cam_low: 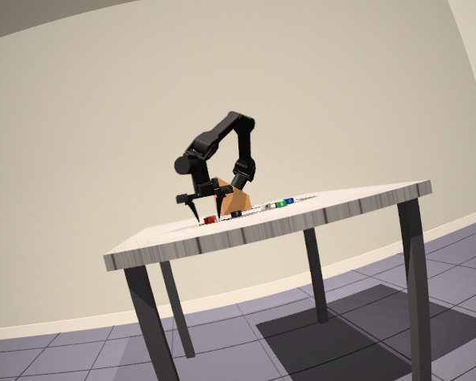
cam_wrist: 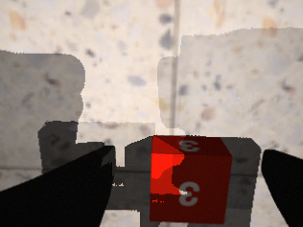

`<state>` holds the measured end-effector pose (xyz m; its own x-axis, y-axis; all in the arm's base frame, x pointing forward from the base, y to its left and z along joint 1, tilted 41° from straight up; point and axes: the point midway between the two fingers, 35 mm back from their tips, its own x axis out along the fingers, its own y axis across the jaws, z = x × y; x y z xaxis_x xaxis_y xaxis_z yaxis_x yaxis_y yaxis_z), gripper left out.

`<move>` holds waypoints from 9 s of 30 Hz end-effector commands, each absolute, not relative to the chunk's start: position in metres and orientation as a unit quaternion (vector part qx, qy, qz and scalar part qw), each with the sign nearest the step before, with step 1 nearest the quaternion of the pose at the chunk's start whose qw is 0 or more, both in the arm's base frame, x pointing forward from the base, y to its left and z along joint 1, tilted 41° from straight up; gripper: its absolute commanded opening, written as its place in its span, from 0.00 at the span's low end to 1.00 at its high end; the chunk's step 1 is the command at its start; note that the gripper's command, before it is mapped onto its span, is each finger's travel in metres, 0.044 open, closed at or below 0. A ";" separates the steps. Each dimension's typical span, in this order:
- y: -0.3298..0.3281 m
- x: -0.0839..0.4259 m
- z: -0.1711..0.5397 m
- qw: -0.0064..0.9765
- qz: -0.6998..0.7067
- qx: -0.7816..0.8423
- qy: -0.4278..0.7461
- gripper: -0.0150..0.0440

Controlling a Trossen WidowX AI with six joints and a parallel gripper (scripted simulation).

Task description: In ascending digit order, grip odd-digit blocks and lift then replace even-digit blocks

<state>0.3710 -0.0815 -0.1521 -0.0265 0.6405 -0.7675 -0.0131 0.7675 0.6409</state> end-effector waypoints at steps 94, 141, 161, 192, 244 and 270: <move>0.077 0.240 0.000 0.651 0.251 0.242 0.674 0.93; 0.079 0.239 -0.001 0.651 0.252 0.243 0.674 0.46; 0.078 0.239 0.001 0.651 0.252 0.243 0.674 0.46; 0.086 0.239 -0.009 0.651 0.252 0.243 0.674 0.90; -0.087 0.332 -0.005 0.655 0.248 0.238 0.673 0.46; -0.027 0.330 -0.074 0.655 0.250 0.239 0.672 0.93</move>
<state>0.3325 -0.0341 -0.0673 -0.0197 0.6405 -0.7677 -0.0136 0.7676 0.6408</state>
